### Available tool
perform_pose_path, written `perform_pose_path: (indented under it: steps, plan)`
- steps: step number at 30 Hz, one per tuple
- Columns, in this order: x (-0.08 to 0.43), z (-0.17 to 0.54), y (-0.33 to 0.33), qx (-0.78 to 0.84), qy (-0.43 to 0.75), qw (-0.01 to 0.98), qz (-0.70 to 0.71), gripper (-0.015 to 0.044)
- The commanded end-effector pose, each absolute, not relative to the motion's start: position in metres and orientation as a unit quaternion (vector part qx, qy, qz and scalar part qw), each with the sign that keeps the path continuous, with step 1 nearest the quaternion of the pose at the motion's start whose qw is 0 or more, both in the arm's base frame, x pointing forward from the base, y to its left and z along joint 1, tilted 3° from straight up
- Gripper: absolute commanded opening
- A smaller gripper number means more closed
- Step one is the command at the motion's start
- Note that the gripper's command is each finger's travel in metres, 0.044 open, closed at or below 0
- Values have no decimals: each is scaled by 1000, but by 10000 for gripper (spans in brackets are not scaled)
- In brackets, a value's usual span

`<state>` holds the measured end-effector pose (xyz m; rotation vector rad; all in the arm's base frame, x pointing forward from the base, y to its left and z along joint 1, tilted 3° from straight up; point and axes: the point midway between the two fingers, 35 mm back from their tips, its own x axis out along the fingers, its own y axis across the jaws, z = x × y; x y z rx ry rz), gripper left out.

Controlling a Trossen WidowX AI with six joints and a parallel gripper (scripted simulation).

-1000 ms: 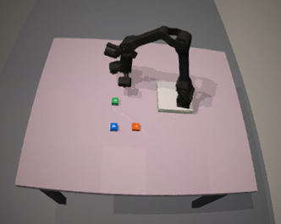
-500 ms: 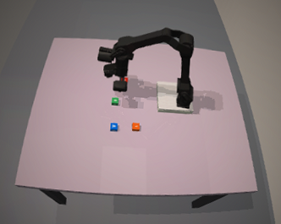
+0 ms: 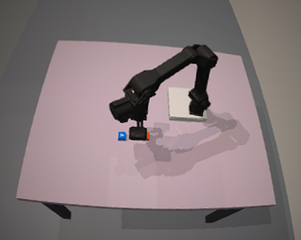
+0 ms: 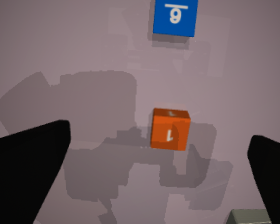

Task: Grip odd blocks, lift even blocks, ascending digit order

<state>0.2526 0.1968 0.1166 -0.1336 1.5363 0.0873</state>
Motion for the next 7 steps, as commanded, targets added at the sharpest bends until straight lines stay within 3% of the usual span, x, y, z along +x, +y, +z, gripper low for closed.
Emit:
perform_pose_path:
  steps: [1,7]
  plan:
    - [211,129,236,-58,695,716,39,400]
    - [209,129,238,-58,695,716,38,400]
